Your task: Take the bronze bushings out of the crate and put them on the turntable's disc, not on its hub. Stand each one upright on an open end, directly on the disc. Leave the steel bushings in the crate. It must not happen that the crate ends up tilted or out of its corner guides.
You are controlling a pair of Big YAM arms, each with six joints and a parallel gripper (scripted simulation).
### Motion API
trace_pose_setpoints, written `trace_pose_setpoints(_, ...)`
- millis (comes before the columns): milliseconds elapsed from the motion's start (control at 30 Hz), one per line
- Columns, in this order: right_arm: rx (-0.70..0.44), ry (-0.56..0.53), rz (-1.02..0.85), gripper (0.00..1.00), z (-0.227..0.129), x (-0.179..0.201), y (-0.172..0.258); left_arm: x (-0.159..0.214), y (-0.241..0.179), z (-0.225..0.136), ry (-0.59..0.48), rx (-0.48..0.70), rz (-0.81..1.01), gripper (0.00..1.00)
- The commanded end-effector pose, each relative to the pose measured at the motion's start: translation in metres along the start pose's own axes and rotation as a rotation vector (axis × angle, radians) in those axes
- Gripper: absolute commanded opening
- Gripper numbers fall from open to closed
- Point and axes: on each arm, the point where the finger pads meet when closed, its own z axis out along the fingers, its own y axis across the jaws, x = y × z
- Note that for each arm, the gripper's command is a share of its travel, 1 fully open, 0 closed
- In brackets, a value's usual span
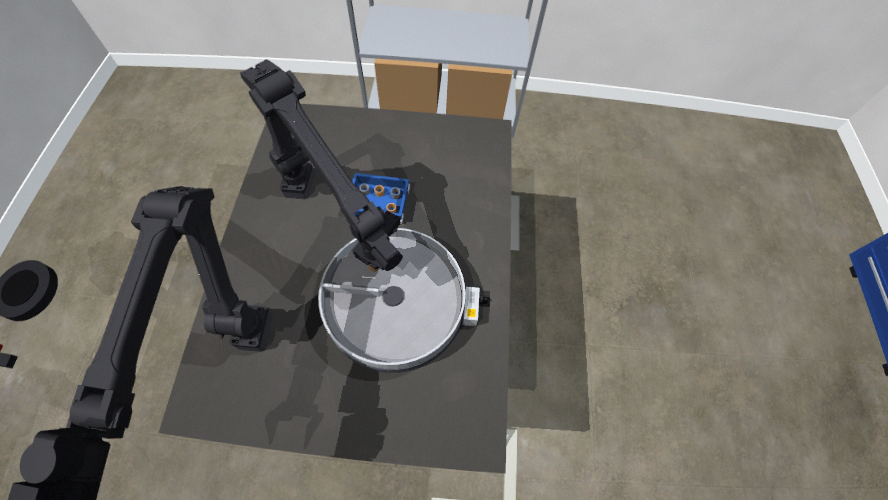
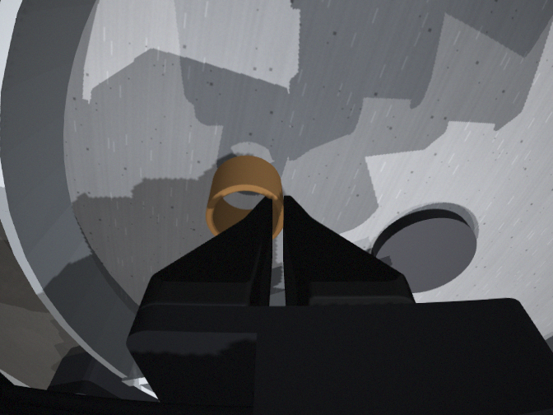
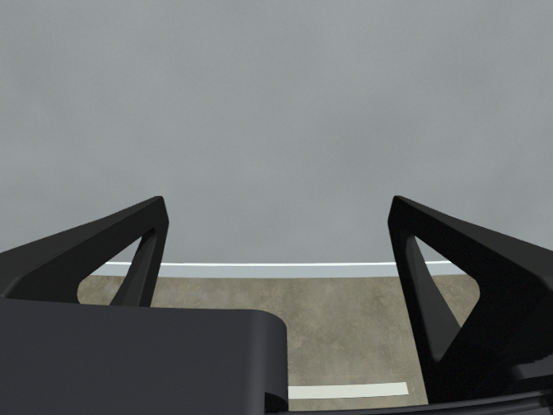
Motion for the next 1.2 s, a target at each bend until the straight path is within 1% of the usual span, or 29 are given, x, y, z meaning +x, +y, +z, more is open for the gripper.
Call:
trace_pose_setpoints(0, 0.005, -0.093, -0.010, 1.00, 0.0007, -0.0498, -0.0014, -0.0023, -0.0021, 0.0058, -0.003, 0.000, 0.003, 0.00)
trace_pose_setpoints(1000, 0.005, -0.093, -0.010, 1.00, 0.0007, -0.0498, -0.0014, -0.0020, -0.0045, 0.0077, -0.001, 0.007, 0.003, 0.00)
trace_pose_setpoints(1167, 0.005, -0.093, -0.010, 1.00, 0.0007, -0.0498, -0.0014, -0.0037, -0.0015, 0.0131, -0.005, -0.005, 0.002, 0.00)
